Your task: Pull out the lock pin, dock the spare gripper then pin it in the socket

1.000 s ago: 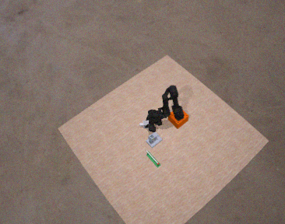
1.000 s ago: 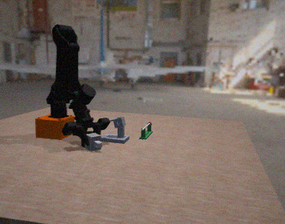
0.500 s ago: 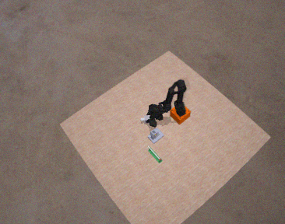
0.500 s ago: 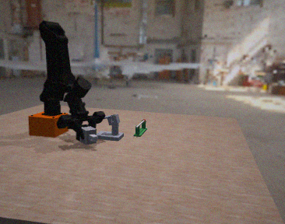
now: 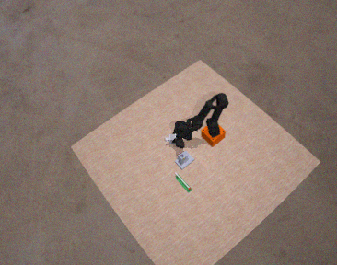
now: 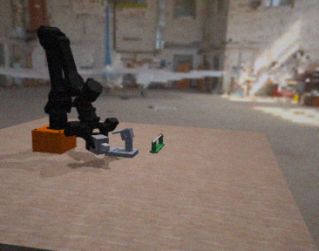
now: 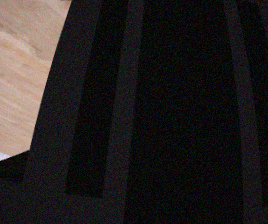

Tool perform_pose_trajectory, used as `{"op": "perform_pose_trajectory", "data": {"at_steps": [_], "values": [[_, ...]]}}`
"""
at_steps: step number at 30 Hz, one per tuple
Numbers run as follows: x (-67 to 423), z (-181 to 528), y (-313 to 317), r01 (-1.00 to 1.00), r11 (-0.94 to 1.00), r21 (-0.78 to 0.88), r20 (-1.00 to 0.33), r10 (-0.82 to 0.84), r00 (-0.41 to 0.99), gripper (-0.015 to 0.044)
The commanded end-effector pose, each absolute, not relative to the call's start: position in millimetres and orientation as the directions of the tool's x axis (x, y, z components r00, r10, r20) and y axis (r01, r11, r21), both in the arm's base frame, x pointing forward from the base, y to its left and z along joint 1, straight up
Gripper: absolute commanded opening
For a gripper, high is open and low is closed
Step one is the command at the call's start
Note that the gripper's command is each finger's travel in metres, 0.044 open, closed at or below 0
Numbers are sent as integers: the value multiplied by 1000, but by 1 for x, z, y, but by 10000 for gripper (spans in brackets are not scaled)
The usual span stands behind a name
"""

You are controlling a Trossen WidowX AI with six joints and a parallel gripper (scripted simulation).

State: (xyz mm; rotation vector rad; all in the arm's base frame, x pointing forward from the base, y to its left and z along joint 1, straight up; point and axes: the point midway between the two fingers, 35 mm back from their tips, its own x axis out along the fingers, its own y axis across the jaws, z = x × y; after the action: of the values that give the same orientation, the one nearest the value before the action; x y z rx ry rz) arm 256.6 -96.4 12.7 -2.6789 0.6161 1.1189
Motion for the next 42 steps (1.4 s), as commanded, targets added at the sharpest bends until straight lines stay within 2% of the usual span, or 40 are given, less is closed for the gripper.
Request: {"op": "perform_pose_trajectory", "data": {"at_steps": [1,28,42], "values": [[262,29,-99,-440,-898,-6,-691,-315,650,0],[245,86,-93,-440,-898,-5,-692,-315,650,0],[240,79,-91,-438,-899,-1,-710,-308,634,0]]}}
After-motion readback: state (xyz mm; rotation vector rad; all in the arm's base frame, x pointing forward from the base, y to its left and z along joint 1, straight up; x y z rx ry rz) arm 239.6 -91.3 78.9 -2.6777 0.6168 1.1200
